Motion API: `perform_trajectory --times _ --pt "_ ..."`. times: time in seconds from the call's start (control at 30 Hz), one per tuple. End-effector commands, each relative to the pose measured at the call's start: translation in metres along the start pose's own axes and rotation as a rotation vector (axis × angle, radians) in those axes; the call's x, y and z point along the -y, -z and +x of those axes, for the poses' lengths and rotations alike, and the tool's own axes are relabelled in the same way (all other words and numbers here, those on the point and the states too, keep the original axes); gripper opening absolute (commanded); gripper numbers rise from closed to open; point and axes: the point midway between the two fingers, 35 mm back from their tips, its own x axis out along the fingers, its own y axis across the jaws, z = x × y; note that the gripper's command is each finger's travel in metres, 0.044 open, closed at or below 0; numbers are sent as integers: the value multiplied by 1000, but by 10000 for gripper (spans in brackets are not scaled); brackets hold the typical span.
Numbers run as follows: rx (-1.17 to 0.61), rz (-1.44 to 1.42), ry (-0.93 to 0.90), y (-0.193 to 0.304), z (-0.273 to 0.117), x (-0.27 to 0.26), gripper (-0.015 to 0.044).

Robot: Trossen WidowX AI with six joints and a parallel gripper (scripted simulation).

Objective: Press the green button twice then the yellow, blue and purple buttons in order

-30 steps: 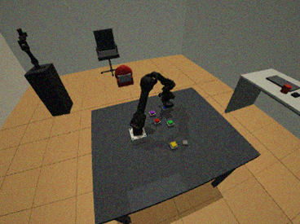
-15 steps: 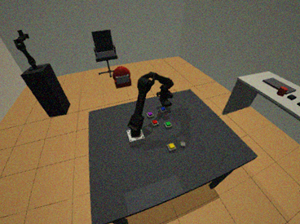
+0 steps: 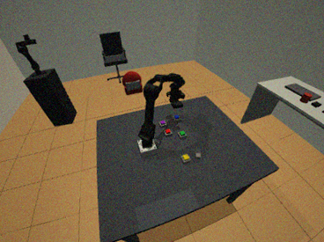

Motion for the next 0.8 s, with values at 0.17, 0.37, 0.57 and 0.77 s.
perform_trajectory --times 0.17,0.37,0.57,0.77 --pt "-16 -6 8 99 5 21 20" --pt "-17 -6 8 100 16 21 20" --pt "-17 -6 8 102 67 22 20" --pt "-17 -6 8 102 73 22 20"
